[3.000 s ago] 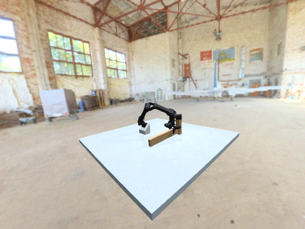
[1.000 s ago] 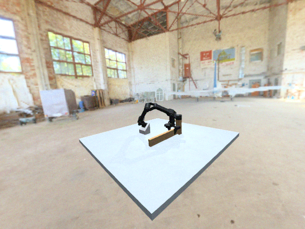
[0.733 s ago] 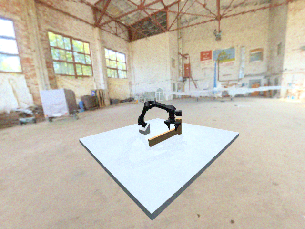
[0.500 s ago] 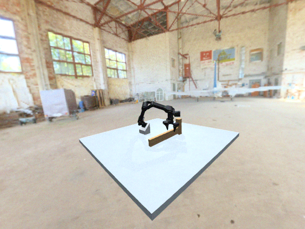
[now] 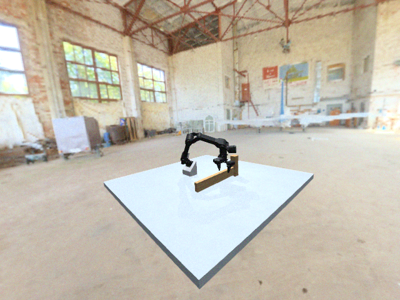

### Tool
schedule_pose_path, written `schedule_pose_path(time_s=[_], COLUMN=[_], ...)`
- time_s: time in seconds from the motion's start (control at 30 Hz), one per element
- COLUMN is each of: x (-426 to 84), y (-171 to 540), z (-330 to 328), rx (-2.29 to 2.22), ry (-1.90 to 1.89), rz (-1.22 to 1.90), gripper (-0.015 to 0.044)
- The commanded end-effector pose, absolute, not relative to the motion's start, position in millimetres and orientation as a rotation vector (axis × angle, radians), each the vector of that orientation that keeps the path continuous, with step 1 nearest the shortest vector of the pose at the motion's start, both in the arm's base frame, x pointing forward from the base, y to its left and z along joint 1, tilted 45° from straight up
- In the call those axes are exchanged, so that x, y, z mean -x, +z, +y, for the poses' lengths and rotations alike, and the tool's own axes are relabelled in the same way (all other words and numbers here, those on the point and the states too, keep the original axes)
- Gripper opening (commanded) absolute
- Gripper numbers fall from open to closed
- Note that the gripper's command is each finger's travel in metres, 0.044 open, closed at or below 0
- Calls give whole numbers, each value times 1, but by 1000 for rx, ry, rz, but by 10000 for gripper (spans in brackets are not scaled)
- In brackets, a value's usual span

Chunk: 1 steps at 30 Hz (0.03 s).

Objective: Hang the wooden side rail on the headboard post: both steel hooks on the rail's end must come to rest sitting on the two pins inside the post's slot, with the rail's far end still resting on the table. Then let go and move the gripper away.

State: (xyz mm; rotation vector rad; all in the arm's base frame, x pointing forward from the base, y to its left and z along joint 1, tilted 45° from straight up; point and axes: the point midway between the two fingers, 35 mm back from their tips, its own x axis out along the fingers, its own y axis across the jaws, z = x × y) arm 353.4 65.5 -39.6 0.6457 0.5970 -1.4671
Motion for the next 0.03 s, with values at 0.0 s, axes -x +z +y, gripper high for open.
schedule_pose_path(time_s=[0.0], x=[-353], y=[-40], z=[65], rx=[-646], ry=[-1469], rz=[597], gripper=[440])
